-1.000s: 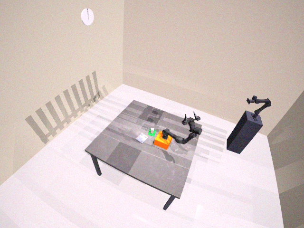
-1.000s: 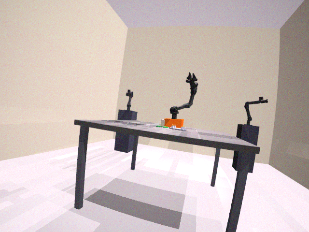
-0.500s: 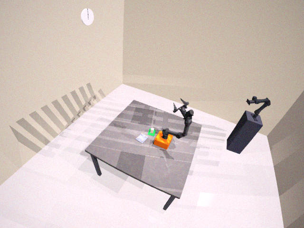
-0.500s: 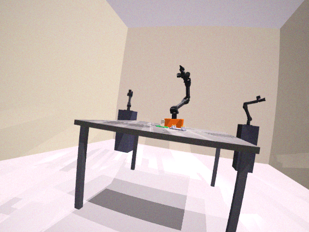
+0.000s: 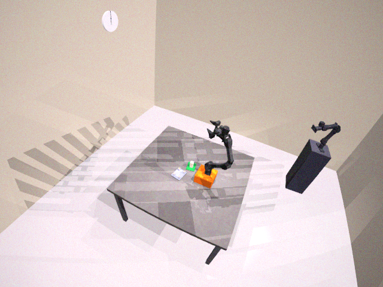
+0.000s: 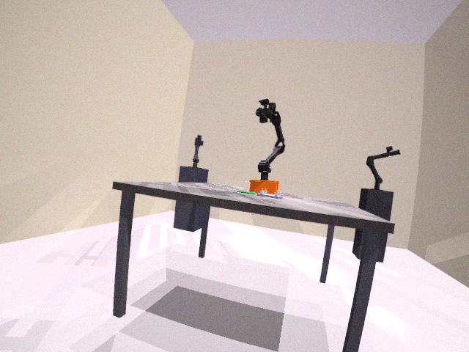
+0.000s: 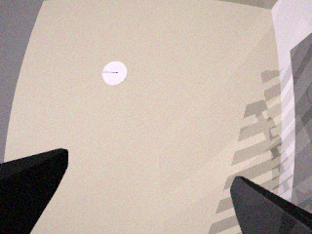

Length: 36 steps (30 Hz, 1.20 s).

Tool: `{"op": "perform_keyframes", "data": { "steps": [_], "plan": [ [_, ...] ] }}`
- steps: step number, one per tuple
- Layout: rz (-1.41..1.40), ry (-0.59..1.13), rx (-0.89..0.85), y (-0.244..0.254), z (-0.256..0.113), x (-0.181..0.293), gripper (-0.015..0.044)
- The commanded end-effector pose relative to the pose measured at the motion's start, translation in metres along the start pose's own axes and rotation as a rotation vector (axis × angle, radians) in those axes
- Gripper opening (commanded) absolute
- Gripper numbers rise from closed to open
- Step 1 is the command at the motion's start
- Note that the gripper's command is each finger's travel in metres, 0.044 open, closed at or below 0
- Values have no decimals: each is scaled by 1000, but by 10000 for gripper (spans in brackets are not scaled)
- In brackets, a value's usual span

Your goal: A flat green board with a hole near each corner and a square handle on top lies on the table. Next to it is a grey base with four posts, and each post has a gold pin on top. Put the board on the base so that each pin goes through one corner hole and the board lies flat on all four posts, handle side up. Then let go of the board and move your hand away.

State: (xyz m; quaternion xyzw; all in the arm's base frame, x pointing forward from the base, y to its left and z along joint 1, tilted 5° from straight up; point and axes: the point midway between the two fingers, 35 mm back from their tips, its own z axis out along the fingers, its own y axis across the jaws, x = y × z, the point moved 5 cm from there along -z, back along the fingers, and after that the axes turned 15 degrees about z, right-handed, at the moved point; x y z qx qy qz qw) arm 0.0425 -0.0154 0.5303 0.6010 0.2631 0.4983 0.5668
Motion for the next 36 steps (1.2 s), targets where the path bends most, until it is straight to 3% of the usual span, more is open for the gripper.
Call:
{"op": "perform_keyframes", "data": {
  "steps": [1, 10, 19, 27, 36],
  "plan": [
    [-214, -41, 187, -34, 52, -16, 440],
    [-673, 26, 566, -118, 129, -43, 440],
    [-1066, 251, 902, -207, 164, -67, 440],
    [-1373, 602, 1168, -290, 164, -86, 440],
    [-1621, 1177, 1376, -374, 145, -106, 440]
  ]
}}
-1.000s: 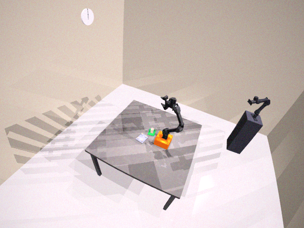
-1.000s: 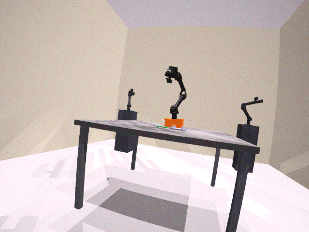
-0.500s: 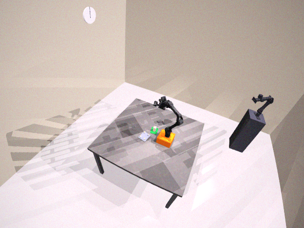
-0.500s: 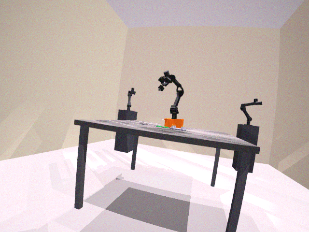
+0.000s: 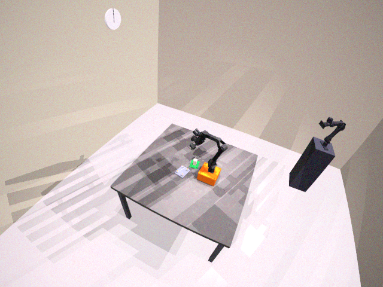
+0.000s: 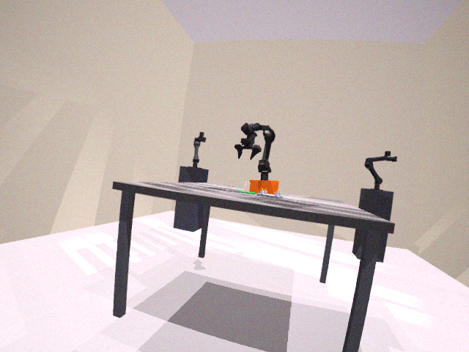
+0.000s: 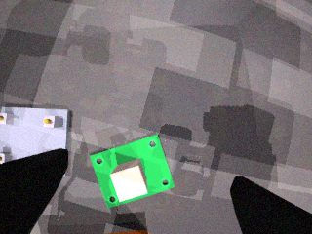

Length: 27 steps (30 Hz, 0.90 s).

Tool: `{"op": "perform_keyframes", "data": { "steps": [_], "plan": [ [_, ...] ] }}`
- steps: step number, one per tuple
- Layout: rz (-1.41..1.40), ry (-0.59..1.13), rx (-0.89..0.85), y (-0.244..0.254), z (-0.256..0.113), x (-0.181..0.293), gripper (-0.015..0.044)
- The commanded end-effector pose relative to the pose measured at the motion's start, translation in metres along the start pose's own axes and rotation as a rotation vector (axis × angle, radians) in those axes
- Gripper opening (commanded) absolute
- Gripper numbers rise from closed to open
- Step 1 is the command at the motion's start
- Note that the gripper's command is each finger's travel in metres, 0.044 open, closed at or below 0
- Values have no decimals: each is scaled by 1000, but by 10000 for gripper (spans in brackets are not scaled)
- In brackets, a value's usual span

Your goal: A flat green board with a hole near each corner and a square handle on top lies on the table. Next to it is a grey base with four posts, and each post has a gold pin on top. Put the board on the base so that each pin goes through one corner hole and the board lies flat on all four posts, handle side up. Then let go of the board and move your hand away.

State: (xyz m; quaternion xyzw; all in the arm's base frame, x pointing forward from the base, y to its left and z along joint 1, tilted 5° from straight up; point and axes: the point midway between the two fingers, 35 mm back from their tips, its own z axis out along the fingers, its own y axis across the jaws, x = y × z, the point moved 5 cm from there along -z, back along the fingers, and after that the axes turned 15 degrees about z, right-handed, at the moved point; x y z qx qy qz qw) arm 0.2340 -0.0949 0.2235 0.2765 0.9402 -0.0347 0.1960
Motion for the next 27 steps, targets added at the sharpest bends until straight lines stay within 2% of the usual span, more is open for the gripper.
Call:
{"op": "perform_keyframes", "data": {
  "steps": [1, 4, 16, 20, 27],
  "plan": [
    [-395, 279, 26, 0, 57, 38, 440],
    [-480, 341, 18, -1, 67, 47, 440],
    [-480, 341, 18, 1, 67, 50, 440],
    [-480, 341, 18, -2, 97, 60, 440],
    [-480, 341, 18, -2, 104, 63, 440]
  ]
}}
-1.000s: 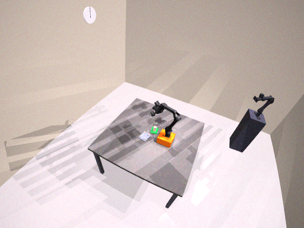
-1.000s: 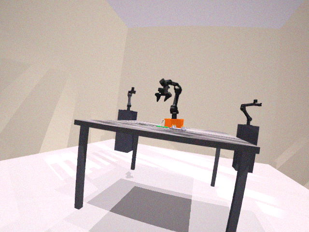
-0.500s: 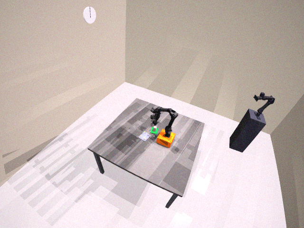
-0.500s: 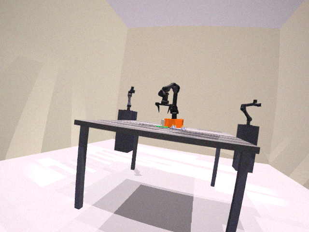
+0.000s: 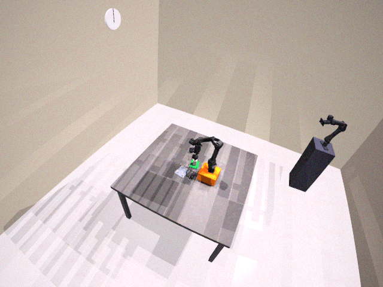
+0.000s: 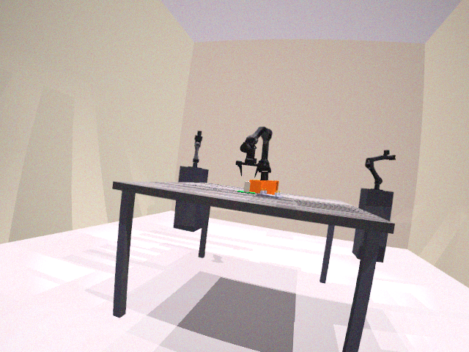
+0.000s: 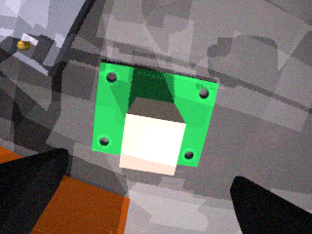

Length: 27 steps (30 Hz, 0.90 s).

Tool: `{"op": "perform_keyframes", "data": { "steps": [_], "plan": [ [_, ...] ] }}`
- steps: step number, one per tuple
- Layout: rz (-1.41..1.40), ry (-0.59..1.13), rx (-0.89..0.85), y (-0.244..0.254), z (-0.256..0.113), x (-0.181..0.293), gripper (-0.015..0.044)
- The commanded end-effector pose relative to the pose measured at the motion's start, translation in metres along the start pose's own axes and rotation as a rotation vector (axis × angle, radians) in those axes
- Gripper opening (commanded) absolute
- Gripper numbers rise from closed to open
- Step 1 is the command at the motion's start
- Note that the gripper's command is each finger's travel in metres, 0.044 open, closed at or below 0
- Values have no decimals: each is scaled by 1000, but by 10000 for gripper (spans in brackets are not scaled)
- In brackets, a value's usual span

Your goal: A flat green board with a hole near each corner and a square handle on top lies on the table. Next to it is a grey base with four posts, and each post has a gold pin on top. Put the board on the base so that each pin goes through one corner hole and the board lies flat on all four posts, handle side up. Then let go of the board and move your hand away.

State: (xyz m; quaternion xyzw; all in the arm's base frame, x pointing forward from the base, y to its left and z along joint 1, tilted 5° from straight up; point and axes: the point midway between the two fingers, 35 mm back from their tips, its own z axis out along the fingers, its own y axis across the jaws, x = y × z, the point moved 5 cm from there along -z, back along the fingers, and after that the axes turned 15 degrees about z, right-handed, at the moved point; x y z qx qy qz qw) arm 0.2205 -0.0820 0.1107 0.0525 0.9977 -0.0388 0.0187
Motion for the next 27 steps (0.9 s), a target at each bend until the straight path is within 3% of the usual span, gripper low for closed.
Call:
{"op": "perform_keyframes", "data": {
  "steps": [1, 27],
  "plan": [
    [-6, 0, 5, 0, 13, 0, 440],
    [-7, 0, 5, 1, 51, -2, 440]
  ]
}}
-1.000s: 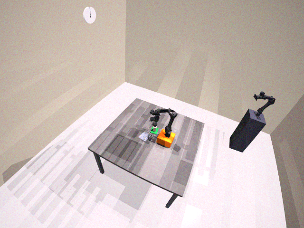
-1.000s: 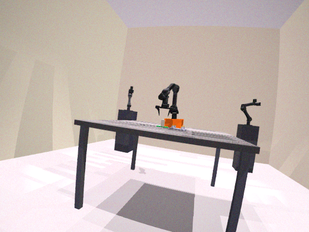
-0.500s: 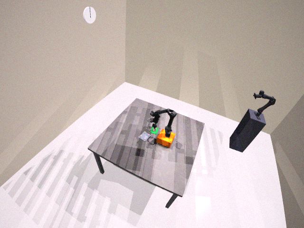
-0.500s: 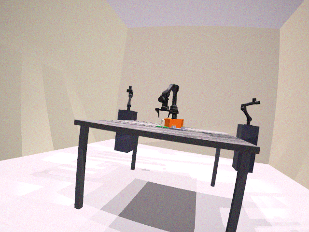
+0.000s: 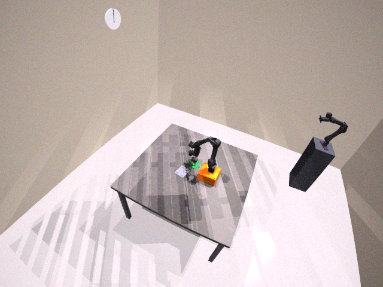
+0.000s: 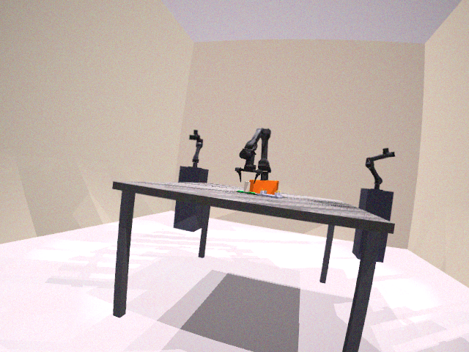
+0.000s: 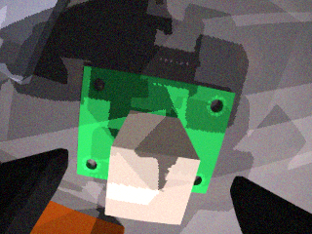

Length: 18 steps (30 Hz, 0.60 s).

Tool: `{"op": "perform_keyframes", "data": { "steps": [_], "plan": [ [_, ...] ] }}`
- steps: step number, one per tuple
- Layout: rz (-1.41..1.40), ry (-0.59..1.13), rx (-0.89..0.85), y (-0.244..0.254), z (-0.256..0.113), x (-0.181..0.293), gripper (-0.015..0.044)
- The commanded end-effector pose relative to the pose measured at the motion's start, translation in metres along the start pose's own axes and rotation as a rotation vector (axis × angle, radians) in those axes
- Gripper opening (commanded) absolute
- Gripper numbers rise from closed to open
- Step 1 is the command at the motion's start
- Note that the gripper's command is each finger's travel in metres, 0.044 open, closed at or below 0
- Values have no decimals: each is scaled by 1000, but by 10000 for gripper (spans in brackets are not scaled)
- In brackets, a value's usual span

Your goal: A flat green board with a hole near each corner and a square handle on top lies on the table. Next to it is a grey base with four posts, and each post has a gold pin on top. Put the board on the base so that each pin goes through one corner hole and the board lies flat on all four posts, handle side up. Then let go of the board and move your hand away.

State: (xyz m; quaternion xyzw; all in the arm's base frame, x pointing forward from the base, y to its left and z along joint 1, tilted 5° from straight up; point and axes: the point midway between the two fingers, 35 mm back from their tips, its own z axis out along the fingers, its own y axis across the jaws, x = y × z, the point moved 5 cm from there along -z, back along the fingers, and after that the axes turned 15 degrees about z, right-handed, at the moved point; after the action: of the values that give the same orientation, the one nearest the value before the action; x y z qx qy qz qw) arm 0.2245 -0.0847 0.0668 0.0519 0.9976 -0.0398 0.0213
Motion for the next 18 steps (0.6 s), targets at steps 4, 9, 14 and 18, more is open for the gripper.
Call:
{"op": "perform_keyframes", "data": {
  "steps": [4, 9, 14, 18],
  "plan": [
    [-6, 5, 4, 0, 14, 1, 440],
    [-5, 5, 4, 0, 22, 1, 440],
    [-5, 5, 4, 0, 29, 2, 440],
    [-5, 5, 4, 1, 36, 3, 440]
  ]
}}
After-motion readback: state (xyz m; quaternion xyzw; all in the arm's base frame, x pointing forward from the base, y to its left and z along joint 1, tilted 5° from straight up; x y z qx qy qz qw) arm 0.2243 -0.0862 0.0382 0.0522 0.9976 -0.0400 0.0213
